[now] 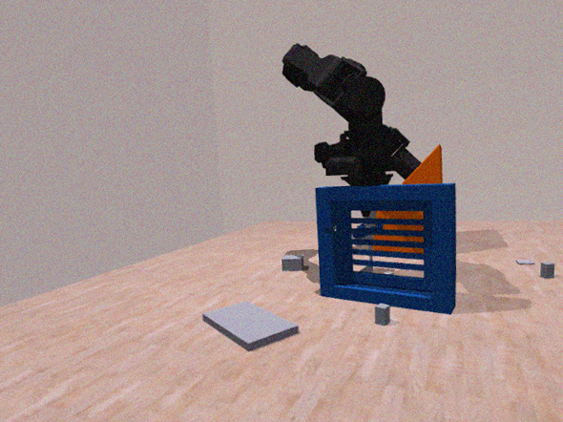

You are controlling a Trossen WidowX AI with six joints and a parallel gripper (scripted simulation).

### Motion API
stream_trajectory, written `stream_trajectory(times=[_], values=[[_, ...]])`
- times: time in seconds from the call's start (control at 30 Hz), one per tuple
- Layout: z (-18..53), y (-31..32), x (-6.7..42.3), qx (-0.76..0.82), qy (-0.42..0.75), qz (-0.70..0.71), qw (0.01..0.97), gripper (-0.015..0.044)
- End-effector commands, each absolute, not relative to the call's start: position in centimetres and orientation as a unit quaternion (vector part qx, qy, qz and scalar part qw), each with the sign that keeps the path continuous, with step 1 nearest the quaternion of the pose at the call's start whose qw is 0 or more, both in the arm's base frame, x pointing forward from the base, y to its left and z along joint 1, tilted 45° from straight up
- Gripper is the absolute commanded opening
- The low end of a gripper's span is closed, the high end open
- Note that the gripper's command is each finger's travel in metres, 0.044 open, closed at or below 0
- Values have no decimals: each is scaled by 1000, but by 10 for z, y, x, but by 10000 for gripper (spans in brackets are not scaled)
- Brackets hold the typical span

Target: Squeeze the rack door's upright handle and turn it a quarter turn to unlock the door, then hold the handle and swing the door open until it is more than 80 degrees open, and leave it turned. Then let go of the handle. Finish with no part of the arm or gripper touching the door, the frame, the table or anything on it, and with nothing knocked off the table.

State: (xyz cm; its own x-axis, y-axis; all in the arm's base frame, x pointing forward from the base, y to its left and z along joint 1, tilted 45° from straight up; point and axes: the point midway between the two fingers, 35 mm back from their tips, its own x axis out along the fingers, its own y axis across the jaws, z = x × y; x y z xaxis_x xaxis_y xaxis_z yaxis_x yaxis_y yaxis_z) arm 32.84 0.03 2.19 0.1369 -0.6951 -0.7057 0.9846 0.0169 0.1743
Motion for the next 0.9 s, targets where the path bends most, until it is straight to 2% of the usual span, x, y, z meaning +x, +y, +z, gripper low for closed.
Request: stream_trajectory(times=[0.0, 0.87], values=[[21, 0, 329, 421, 133, -643, 626, 13], [21, 0, 329, 431, 123, -645, 619, 13]])
